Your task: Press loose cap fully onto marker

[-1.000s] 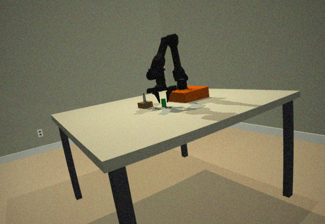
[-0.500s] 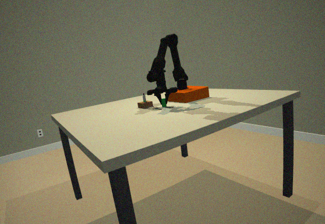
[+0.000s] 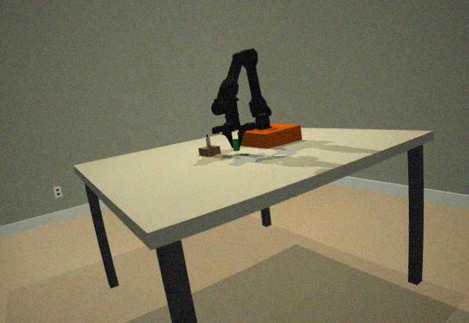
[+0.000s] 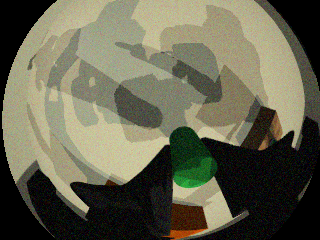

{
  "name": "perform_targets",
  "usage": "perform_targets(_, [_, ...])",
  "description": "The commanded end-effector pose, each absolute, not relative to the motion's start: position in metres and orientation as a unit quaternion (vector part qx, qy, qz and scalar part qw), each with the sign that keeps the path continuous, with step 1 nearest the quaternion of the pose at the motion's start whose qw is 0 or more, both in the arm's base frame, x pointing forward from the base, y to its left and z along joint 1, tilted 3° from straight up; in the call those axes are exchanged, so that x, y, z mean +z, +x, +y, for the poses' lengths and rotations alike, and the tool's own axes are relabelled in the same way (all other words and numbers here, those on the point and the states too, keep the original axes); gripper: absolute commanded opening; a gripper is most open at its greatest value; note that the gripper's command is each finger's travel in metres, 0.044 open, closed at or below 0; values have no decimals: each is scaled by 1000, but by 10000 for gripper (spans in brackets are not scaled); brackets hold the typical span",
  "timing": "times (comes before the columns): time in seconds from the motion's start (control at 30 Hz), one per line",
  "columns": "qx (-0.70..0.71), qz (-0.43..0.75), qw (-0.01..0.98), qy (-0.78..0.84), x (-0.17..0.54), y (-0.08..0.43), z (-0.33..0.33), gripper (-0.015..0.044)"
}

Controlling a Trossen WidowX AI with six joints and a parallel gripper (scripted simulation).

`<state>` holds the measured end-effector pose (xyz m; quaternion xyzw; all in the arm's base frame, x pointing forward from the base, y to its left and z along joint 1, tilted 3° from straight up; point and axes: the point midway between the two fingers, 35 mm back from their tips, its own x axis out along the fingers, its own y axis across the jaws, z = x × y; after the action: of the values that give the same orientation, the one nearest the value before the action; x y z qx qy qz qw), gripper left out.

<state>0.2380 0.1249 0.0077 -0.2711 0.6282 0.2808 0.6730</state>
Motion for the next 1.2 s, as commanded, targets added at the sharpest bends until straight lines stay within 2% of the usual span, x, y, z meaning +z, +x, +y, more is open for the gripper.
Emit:
perform_targets(0.0, [279,625,677,-272,21,240,125,0])
perform_targets(0.43, [285,623,674,-275,54,236,123,0])
perform_targets(1.17, [281,621,678,-276,78,278,73,0])
